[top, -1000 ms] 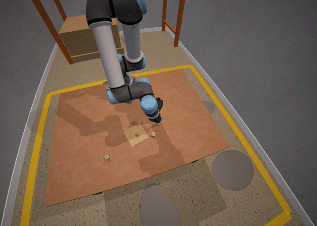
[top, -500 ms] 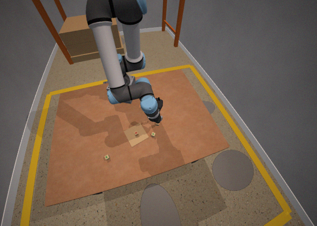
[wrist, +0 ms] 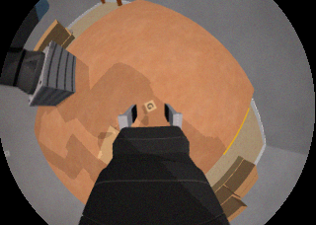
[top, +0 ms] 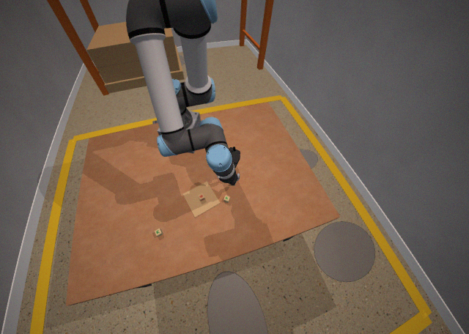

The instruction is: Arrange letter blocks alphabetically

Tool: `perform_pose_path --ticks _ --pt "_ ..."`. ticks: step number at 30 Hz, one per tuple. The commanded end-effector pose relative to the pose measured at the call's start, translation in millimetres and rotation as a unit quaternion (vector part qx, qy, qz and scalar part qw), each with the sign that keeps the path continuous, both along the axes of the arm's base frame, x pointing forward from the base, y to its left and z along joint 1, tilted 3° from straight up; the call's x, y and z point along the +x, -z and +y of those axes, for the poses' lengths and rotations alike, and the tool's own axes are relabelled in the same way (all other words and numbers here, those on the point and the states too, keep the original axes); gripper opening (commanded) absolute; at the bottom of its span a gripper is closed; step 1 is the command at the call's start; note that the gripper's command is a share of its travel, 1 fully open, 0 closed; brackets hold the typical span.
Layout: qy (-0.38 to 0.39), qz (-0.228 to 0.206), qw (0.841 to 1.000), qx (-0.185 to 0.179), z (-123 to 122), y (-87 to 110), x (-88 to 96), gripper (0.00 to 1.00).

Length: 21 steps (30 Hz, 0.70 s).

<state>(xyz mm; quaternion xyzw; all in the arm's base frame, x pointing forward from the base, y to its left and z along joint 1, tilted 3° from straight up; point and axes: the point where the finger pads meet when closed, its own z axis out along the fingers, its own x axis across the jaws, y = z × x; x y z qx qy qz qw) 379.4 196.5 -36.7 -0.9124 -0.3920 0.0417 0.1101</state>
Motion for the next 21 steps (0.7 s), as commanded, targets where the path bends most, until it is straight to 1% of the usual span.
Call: perform_pose_path --ticks 1,3,5,21 --pt "0.001 -0.003 1.0 0.0 -27 -3.1 41.9 1.0" --pt "0.001 -0.003 1.0 0.0 -42 -4.1 60.3 1.0" --pt "0.001 -0.003 1.0 0.0 -48 -4.5 67.6 1.0" --pt "0.001 -0.003 1.0 0.0 -48 -4.6 68.0 1.0"
